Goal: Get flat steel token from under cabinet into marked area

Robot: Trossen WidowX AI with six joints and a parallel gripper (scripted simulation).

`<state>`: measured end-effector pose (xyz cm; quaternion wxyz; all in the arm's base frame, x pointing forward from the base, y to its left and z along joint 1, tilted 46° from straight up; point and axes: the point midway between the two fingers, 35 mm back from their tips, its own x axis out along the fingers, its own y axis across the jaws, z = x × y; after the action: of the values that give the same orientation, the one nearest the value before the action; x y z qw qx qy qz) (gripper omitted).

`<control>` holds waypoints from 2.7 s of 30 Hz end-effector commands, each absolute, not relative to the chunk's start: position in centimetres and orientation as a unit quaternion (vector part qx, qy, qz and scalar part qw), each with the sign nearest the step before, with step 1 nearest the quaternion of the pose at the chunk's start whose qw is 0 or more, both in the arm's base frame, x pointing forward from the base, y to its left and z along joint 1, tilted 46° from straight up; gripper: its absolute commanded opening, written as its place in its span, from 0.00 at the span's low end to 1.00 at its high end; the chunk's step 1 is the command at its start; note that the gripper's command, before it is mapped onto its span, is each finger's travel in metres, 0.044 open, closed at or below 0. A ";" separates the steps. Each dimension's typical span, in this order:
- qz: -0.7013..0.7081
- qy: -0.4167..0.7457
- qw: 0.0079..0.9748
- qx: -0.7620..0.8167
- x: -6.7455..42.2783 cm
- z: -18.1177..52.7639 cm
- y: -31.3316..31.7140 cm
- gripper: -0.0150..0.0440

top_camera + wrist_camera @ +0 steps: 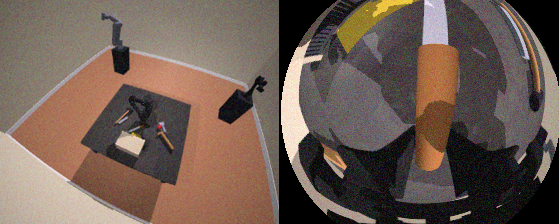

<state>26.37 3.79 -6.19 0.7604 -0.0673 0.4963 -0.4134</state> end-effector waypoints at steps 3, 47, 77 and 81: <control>-0.410 0.489 0.767 -0.069 26.6 -5.3 3.5 0.25; -0.411 0.488 0.767 -0.070 26.8 -2.2 0.4 0.25; -0.411 0.488 0.767 -0.070 26.6 -0.6 -1.3 0.25; -0.411 0.488 0.767 -0.070 26.5 -0.3 -1.6 0.25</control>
<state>26.31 -1.47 -0.94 0.7602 -0.0694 0.4971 -0.4126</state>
